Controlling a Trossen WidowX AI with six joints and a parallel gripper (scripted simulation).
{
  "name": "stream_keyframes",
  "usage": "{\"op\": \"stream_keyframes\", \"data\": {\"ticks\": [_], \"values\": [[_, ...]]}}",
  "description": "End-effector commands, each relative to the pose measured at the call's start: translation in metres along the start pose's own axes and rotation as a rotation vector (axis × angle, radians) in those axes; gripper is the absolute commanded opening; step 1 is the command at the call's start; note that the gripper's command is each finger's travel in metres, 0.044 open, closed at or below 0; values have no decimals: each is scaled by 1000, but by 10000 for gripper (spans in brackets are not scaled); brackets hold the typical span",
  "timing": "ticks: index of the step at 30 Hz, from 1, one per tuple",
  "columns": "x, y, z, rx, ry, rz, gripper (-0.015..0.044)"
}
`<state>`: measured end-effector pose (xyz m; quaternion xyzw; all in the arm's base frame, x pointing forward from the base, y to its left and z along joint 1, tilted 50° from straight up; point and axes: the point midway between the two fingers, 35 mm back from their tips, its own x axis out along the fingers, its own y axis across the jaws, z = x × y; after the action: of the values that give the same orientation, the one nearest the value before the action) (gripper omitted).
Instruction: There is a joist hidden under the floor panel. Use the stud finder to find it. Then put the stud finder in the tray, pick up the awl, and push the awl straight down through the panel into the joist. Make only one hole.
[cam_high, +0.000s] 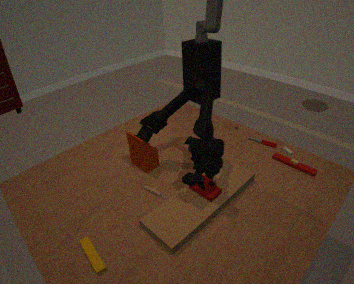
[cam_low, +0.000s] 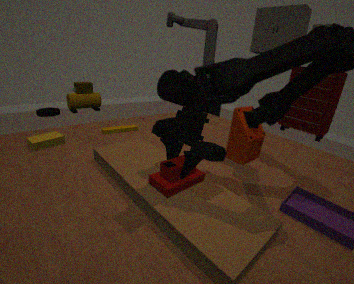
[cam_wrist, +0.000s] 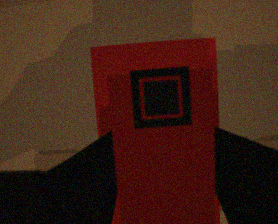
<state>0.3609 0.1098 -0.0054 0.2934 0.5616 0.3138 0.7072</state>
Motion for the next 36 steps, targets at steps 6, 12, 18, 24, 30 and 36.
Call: {"op": "stream_keyframes", "data": {"ticks": [6,12,18,24,30,36], "values": [[0,-37,0,3,-1,-10,0],[-1,-60,0,3,-2,-10,0],[-1,-83,0,2,-2,-11,0],[-2,-107,0,1,-2,-12,0],[-2,-130,0,1,-2,-13,0],[-3,-154,0,0,-3,-14,0]]}}
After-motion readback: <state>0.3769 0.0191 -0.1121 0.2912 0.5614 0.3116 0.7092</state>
